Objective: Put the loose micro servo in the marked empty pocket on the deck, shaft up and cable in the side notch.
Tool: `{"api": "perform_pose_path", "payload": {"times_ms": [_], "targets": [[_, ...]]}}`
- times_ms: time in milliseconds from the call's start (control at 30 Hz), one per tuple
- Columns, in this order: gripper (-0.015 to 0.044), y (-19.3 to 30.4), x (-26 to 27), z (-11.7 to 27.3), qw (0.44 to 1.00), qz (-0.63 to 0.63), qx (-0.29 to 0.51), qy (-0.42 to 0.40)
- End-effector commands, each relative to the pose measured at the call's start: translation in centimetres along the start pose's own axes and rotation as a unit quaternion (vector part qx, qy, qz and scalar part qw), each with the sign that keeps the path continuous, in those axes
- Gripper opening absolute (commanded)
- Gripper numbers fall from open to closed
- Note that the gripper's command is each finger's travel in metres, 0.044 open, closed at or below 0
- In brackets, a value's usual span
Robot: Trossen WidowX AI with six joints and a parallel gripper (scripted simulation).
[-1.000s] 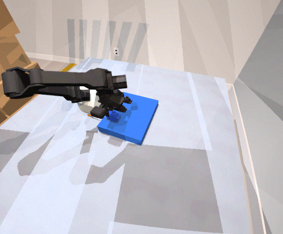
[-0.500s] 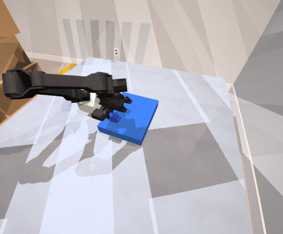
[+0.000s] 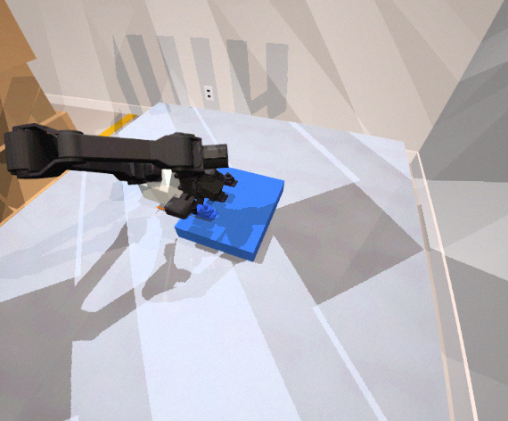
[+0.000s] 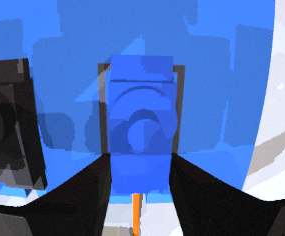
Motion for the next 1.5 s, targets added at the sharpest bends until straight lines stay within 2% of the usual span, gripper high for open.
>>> {"api": "perform_pose_path", "payload": {"times_ms": [0,200,400,500,733,967,1133,1333,1467], "targets": [[0.0187,0.0,0.0,0.2,1.000,0.001,-0.001,0.001],[0.0187,0.5,0.0,3.4,1.000,0.002,-0.001,0.001],[0.0187,0.7,0.1,3.5,1.000,0.002,-0.001,0.001],[0.0266,-0.2,0.2,3.7,1.000,0.006,0.000,0.003],[0.0440,-5.7,0.4,7.0,1.000,0.003,-0.001,0.002],[0.0440,-10.8,0.6,9.9,1.000,0.000,-0.002,0.000],[0.0440,-10.8,0.7,10.5,1.000,0.008,-0.002,0.001],[0.0440,-10.1,1.0,13.6,0.998,0.058,-0.001,0.009],[0.0440,-10.1,1.0,13.7,0.998,0.060,-0.001,0.010]]}}
Point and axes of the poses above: the point midway between the two fingers, 35 mm back from their tips, its own z axis back along the fingers, its own x axis across the jaws, y = z × x, the point moved 10 cm from there along z, back along the fingers, and after that the axes turned 3 degrees about -z, right-handed, at the moved point
